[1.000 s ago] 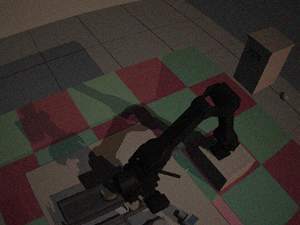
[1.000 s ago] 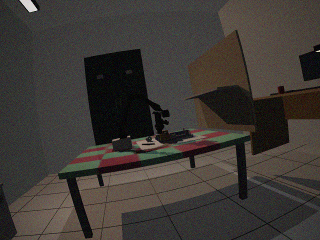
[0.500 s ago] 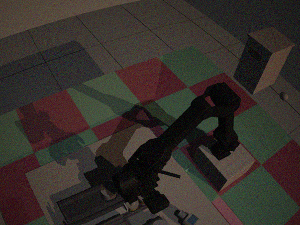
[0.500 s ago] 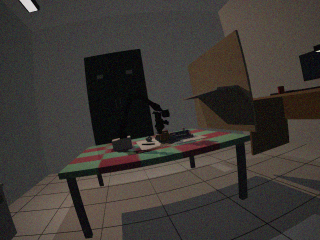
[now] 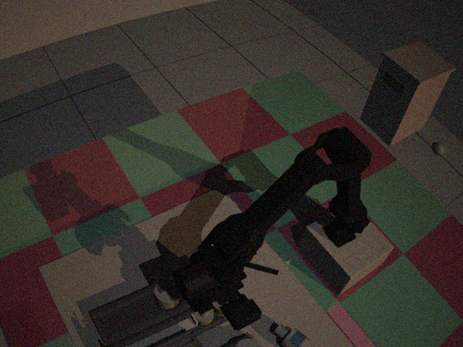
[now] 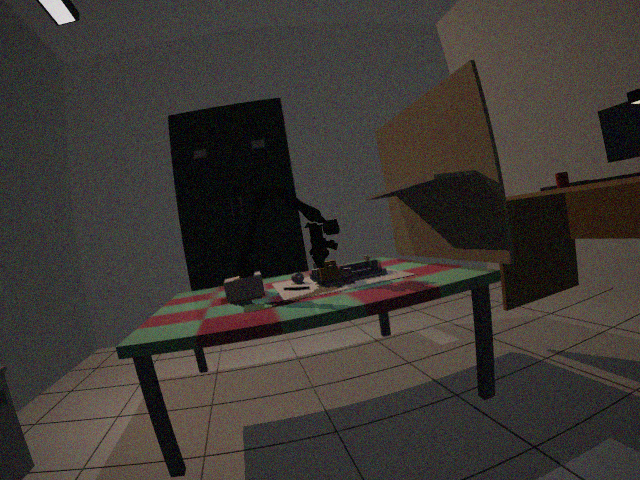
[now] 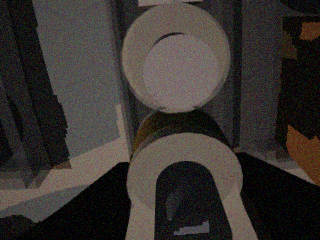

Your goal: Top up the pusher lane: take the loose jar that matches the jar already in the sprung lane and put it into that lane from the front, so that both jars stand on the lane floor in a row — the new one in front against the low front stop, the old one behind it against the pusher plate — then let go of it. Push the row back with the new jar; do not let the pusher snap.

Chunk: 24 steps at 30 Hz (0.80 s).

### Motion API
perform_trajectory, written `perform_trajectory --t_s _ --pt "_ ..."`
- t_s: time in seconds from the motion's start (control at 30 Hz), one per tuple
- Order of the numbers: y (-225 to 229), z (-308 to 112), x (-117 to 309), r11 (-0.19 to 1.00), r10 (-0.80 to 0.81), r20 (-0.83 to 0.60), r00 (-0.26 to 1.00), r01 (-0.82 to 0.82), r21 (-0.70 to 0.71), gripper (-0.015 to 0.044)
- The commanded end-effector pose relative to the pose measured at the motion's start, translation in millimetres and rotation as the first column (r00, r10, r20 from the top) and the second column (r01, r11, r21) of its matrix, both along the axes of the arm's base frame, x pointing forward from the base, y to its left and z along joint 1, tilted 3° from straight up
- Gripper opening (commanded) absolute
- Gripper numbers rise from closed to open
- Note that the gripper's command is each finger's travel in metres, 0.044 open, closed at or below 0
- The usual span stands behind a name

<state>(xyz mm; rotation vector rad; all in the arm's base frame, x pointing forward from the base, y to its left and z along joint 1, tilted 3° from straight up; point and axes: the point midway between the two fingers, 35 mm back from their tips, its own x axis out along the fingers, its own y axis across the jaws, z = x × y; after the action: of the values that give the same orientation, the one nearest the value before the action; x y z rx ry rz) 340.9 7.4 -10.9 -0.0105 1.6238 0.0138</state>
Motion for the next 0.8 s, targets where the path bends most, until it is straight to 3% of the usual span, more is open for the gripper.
perform_trajectory --t_s 0.0,0.77 --pt "-0.4 2.2 7.7 1.0 0.003 0.026 1.0 -0.003 -0.003 0.0" --pt "-0.4 2.1 10.8 1.0 0.003 0.027 1.0 -0.003 -0.003 0.0"
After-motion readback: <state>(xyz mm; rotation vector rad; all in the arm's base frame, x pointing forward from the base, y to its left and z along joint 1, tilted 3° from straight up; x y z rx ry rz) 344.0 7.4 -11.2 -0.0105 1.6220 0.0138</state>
